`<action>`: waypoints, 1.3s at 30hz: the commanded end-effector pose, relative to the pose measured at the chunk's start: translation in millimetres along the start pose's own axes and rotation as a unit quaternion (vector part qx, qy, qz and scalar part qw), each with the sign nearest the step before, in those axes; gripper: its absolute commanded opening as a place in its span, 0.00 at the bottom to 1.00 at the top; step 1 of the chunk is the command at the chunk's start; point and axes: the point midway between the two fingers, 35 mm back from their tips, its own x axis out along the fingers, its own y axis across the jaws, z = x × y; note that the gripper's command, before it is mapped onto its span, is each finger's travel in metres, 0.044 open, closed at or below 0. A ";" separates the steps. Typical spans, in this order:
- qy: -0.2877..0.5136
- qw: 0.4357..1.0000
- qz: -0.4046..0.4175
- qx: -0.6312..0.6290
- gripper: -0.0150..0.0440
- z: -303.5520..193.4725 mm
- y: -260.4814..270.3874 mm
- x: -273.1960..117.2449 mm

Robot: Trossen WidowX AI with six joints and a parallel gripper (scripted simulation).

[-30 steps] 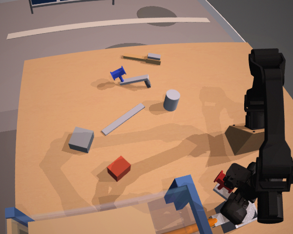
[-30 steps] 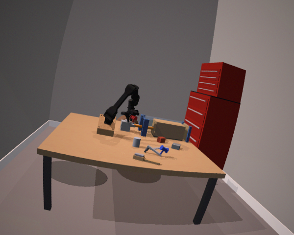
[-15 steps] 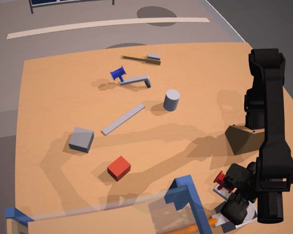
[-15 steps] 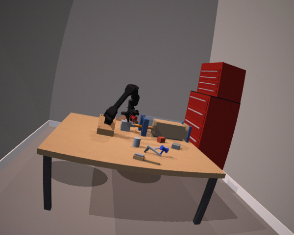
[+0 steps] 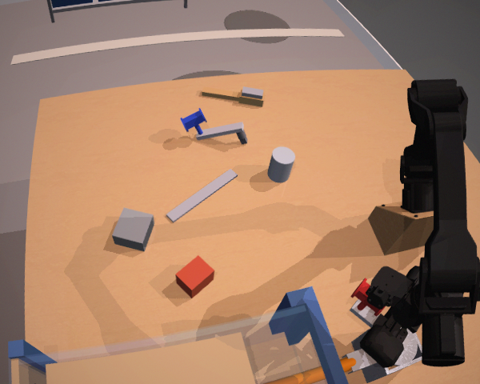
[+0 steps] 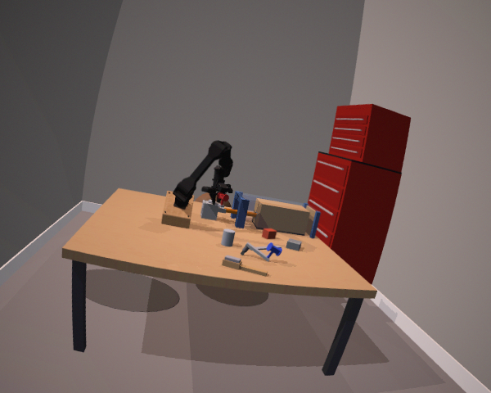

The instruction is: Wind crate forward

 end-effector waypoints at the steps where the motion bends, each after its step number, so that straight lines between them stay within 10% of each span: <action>1: 0.001 1.000 -0.005 0.016 0.25 -0.6 -1.5 3.9; 39: 0.002 0.999 0.001 -0.049 0.25 -0.6 4.3 3.8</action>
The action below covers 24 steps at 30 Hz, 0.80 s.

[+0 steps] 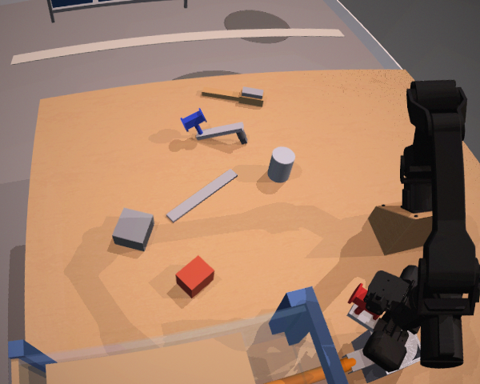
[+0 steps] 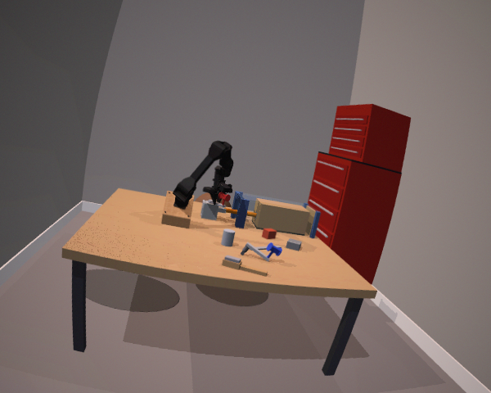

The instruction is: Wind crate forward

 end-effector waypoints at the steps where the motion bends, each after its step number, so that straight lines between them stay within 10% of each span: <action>1: 0.001 1.000 -0.003 0.011 0.25 -0.6 -0.4 4.0; 24: 0.000 0.998 -0.008 0.066 0.25 -1.1 -5.3 4.0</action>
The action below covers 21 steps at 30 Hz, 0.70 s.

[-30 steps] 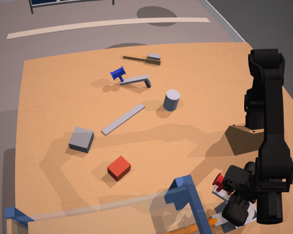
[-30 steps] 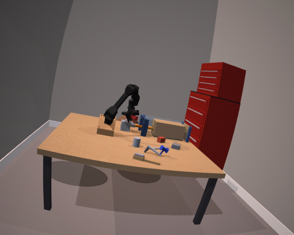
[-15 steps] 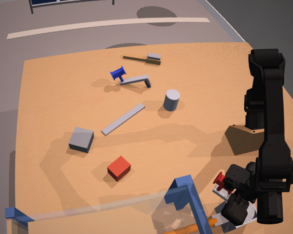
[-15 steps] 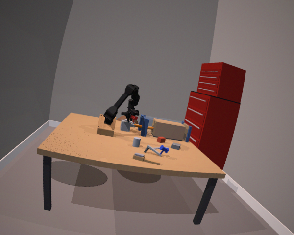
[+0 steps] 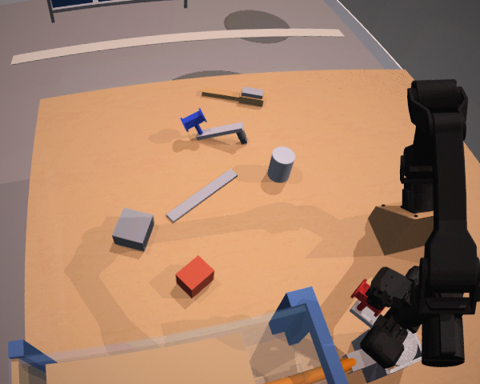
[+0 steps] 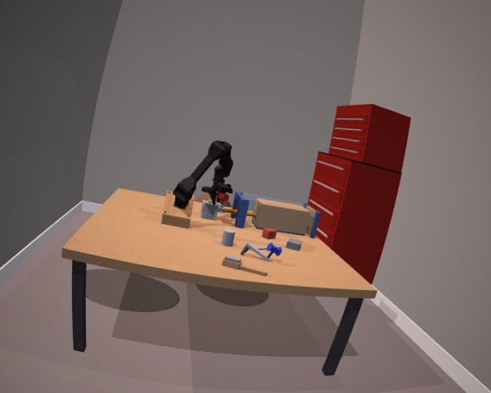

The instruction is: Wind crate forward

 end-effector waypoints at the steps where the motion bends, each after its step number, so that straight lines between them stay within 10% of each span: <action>1: 0.002 1.000 -0.004 0.014 0.25 -0.5 -1.4 3.9; 21: 0.002 1.000 -0.004 0.014 0.25 -0.6 -1.5 4.2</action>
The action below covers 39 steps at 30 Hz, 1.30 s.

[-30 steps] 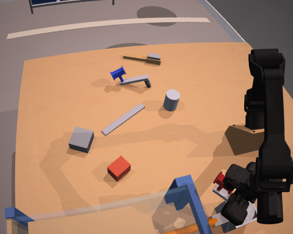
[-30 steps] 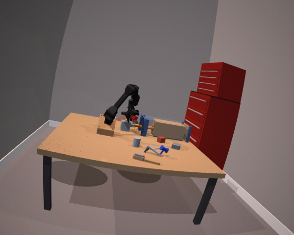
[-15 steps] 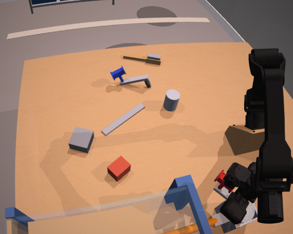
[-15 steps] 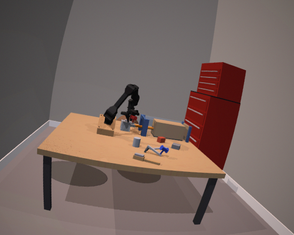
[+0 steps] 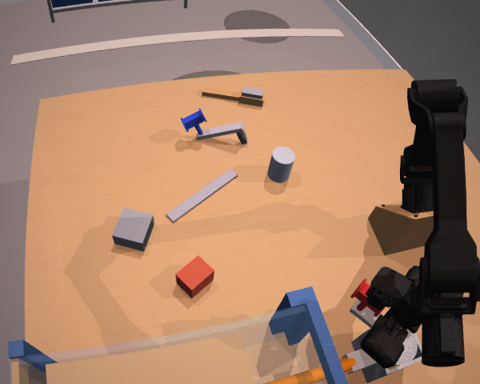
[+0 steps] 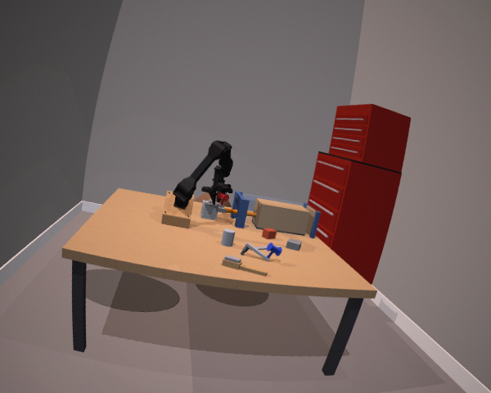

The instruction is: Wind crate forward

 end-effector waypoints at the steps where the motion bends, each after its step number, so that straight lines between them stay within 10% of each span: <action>1: 0.001 1.000 -0.004 0.014 0.25 -0.4 -1.2 4.0; 39: 0.002 0.999 0.002 -0.048 0.25 0.1 3.6 4.2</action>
